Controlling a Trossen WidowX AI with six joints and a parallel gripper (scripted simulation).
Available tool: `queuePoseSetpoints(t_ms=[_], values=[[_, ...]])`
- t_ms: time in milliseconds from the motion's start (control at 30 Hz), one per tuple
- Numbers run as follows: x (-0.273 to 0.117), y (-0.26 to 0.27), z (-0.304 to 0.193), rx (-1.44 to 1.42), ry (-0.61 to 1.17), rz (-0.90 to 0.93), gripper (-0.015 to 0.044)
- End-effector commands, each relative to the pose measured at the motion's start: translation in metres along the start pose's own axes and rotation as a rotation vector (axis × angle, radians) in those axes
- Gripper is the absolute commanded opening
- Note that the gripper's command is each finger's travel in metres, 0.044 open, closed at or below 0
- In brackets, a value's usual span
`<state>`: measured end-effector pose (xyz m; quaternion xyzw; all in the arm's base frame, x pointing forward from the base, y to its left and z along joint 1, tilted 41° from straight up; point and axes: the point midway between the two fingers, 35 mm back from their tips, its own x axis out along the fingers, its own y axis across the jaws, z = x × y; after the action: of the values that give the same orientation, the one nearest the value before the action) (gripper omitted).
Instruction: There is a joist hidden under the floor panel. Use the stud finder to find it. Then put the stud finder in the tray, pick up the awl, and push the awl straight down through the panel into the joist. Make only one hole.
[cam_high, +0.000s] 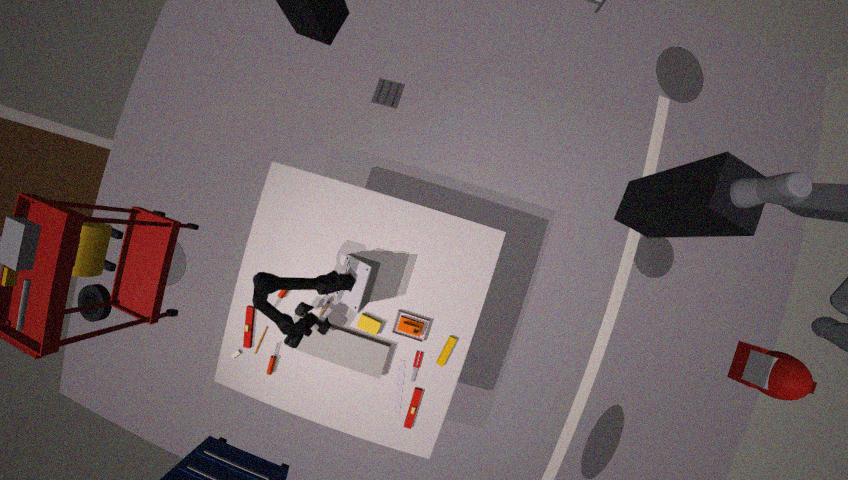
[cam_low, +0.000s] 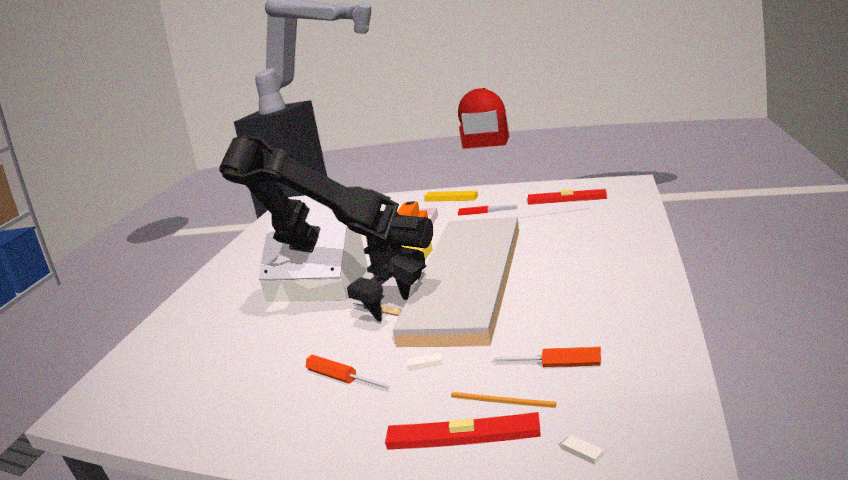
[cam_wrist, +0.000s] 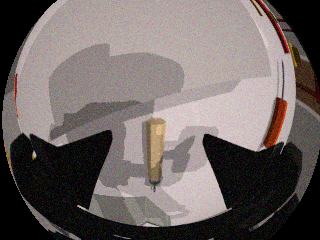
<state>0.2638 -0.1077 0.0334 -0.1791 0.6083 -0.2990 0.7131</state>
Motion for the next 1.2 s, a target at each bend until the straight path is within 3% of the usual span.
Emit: queuePoseSetpoints(t_ms=[0, 200, 700, 933, 1167], values=[[0.009, 0.002, -0.003, -0.011, 0.011, 0.001, 0.044], [0.009, 0.002, -0.003, -0.011, 0.011, 0.001, 0.044], [0.009, 0.002, -0.003, -0.011, 0.011, 0.001, 0.0046], [0.008, 0.002, -0.003, -0.011, 0.011, 0.001, 0.0], [-0.023, 0.006, 0.001, -0.011, 0.012, 0.011, 0.0]])
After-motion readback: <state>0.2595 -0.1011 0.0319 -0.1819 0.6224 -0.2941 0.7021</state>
